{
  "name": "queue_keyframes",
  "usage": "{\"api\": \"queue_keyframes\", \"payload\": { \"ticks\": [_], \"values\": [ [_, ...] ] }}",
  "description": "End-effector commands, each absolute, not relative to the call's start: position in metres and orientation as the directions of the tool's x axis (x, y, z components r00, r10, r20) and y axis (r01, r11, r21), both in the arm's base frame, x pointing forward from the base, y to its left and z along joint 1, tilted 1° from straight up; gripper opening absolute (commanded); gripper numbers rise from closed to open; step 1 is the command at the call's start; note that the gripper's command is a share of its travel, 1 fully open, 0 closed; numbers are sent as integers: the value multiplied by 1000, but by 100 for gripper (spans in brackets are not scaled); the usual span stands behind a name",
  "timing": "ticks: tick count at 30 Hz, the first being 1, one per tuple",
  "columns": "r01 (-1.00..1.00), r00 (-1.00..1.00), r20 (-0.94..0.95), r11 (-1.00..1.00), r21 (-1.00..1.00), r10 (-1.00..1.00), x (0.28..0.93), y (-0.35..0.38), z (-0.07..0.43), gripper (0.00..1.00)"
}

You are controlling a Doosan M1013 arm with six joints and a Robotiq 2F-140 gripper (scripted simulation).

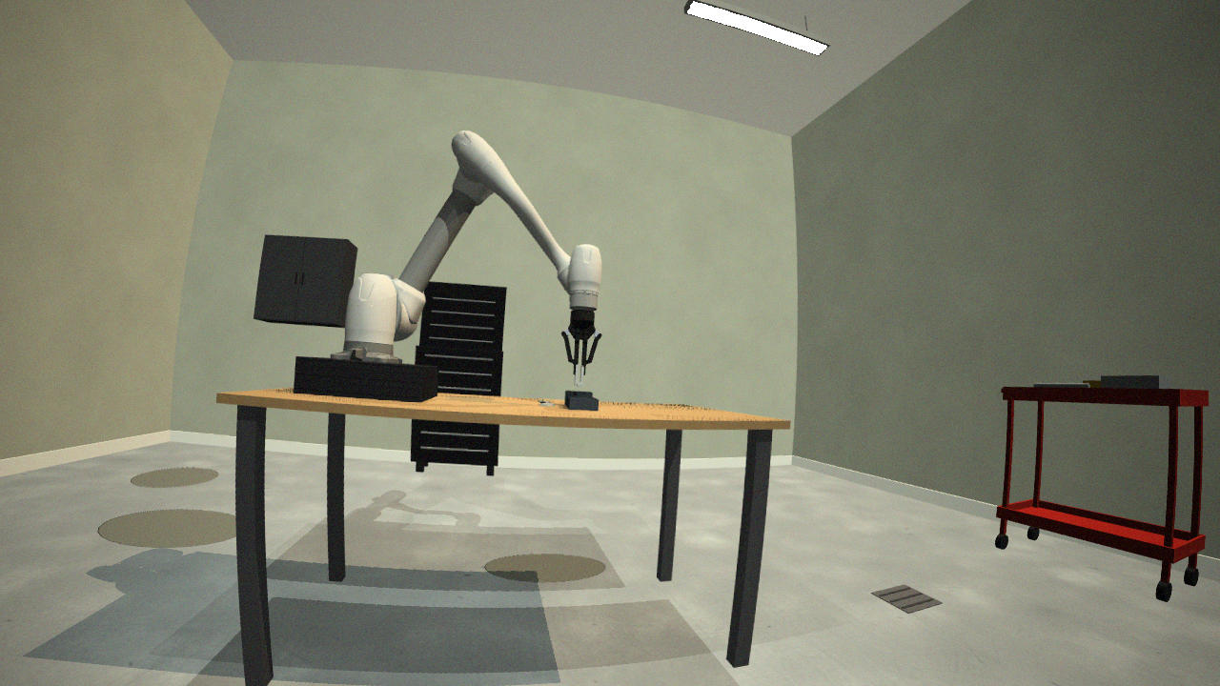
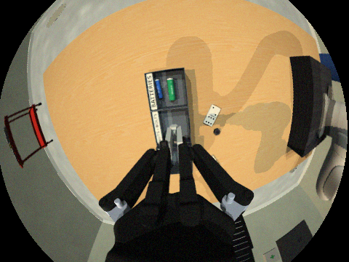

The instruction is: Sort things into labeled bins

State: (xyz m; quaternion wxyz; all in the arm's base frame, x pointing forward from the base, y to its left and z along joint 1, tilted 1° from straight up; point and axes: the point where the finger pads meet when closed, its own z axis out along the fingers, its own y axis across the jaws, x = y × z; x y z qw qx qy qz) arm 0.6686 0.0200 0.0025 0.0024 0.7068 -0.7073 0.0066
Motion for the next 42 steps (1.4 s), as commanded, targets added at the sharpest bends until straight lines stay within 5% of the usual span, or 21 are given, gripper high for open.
{"api": "queue_keyframes", "payload": {
  "ticks": [1, 37, 38, 42],
  "values": [
    [-1000, -1, 13, 1, -6, -1000, 669, 20, -4, 6],
    [-1000, -1, 13, 1, -6, -1000, 669, 19, -45, 6],
    [-1000, -1, 13, 1, -6, -1000, 669, 19, -45, 18],
    [-1000, -1, 13, 1, -6, -1000, 669, 19, -45, 18]
  ]
}}
